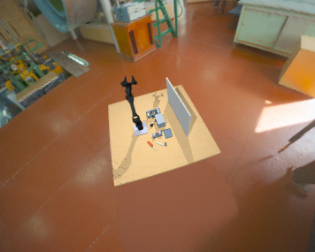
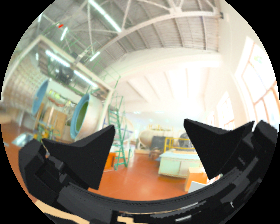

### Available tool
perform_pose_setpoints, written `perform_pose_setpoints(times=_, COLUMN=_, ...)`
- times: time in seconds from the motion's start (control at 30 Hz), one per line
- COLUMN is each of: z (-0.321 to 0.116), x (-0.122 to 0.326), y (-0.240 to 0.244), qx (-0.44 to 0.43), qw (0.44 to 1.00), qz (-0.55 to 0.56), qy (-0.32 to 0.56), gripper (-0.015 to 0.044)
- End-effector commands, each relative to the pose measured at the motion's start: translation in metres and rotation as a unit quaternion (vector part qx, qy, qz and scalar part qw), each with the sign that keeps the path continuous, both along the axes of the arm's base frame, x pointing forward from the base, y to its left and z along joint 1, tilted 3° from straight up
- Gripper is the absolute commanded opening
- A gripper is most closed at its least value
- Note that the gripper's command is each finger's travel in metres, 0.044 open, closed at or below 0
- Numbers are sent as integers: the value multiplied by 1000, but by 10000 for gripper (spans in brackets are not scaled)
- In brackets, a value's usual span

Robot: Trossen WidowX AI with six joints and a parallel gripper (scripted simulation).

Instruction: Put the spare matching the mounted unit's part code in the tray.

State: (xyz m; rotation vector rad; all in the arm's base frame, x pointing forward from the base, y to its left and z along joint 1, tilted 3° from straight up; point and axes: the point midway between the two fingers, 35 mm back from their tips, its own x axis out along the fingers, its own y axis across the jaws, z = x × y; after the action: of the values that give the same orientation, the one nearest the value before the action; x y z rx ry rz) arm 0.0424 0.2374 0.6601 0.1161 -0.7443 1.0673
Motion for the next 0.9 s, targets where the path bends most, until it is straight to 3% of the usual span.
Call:
perform_pose_setpoints(times=0.0, z=-26, x=34, y=33, qx=-70, qw=996, qz=-47, qy=20, gripper=440)
perform_pose_setpoints(times=0.23, z=-87, x=112, y=66, qx=-196, qw=969, qz=-134, qy=72, gripper=440)
perform_pose_setpoints(times=0.47, z=-154, x=189, y=68, qx=-301, qw=920, qz=-199, qy=154, gripper=440)
perform_pose_setpoints(times=0.87, z=-292, x=309, y=-18, qx=-431, qw=744, qz=-303, qy=411, gripper=440)
